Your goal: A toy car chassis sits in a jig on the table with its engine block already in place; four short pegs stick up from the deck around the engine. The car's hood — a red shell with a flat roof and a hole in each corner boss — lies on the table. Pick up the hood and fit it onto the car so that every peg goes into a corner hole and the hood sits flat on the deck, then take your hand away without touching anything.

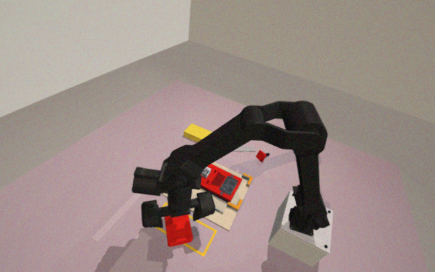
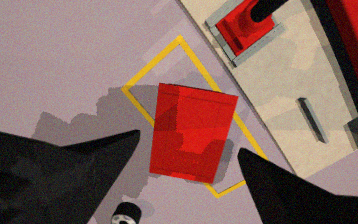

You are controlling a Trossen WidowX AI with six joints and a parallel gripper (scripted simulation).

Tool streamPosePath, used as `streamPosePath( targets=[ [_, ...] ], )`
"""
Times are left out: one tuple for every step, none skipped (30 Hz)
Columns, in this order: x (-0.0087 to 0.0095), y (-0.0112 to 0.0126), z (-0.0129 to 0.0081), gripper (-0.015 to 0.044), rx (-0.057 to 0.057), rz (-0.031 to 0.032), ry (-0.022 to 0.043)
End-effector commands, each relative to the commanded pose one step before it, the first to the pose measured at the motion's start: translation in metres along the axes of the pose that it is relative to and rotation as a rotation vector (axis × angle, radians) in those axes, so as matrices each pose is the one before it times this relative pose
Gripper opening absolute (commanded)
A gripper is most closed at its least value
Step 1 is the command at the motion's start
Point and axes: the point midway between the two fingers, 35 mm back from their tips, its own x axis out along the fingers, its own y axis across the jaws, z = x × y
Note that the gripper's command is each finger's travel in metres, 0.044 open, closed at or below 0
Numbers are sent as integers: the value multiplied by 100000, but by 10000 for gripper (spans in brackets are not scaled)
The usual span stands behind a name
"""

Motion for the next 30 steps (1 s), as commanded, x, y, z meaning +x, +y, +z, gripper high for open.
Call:
streamPosePath(
  targets=[
    [266,7,-74,440,549,186,297],
    [57,-3,-4,440,0,-1,1],
    [57,-3,-4,440,0,-1,1],
    [57,-3,-4,440,0,-1,1],
    [57,-3,-4,440,0,-1,1],
    [57,-3,-4,440,0,-1,1],
    [57,-3,-4,440,0,-1,1],
    [8,0,0,440,0,0,0],
    [16,0,0,440,0,0,0],
    [24,1,0,440,0,0,0],
    [32,1,0,440,0,0,0],
    [41,1,0,440,0,0,0],
    [47,1,0,440,0,0,0],
    [50,1,0,440,0,0,0],
    [50,1,0,440,0,0,0],
    [50,1,0,440,0,0,0],
    [50,1,0,440,0,0,0],
    [50,1,0,440,0,0,0],
    [50,1,0,440,0,0,0],
    [50,0,0,440,0,0,0],
    [50,0,0,440,0,0,0],
    [50,0,0,440,0,0,0],
    [50,0,0,440,0,0,0],
    [50,0,0,440,0,0,0],
    [50,0,0,440,0,0,0],
    [50,0,0,440,0,0,0],
    [50,0,0,440,0,0,0],
    [50,0,0,440,0,0,0],
    [50,0,0,440,0,0,0],
    [50,0,0,440,0,0,0]
  ],
)
